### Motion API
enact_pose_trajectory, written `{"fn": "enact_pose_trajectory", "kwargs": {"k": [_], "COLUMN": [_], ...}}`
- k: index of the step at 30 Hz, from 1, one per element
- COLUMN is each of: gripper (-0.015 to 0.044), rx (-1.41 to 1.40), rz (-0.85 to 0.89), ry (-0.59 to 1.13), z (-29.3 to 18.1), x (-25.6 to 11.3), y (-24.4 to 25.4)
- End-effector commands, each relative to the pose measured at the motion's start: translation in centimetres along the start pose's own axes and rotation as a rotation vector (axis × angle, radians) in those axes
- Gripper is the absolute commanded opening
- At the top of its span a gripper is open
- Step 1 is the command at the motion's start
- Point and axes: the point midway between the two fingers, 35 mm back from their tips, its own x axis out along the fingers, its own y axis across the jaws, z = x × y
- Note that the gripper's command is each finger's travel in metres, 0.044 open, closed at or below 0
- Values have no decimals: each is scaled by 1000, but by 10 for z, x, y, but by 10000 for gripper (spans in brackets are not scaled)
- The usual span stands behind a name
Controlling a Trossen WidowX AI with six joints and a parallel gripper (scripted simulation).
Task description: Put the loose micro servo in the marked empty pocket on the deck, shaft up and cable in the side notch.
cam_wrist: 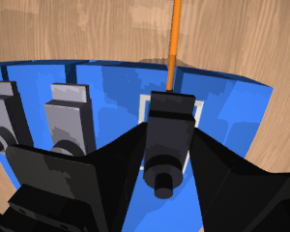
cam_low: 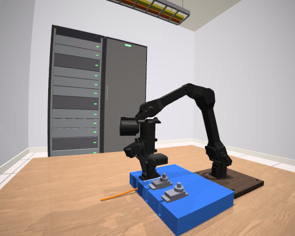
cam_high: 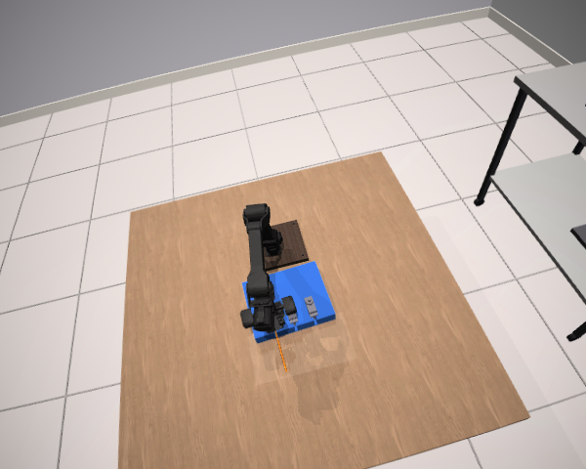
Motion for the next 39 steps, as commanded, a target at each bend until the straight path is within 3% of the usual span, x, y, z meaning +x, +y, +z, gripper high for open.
{"fn": "enact_pose_trajectory", "kwargs": {"k": [1, 9, 14, 19, 24, 27, 34, 39], "gripper": [184, 188, 188, 319, 440, 440, 440, 440], "rx": [6, 6, 6, 4, 6, 6, 6, 7], "rz": [-1, -1, -1, -6, -3, -2, -2, -5], "ry": [-1, -1, -1, -7, 5, 9, 9, 1], "z": [0, -2, -1, -26, -88, -108, -108, -104], "x": [0, -33, -35, -52, -89, -98, -99, -123], "y": [0, 1, 1, -2, -2, 0, 0, 0]}}
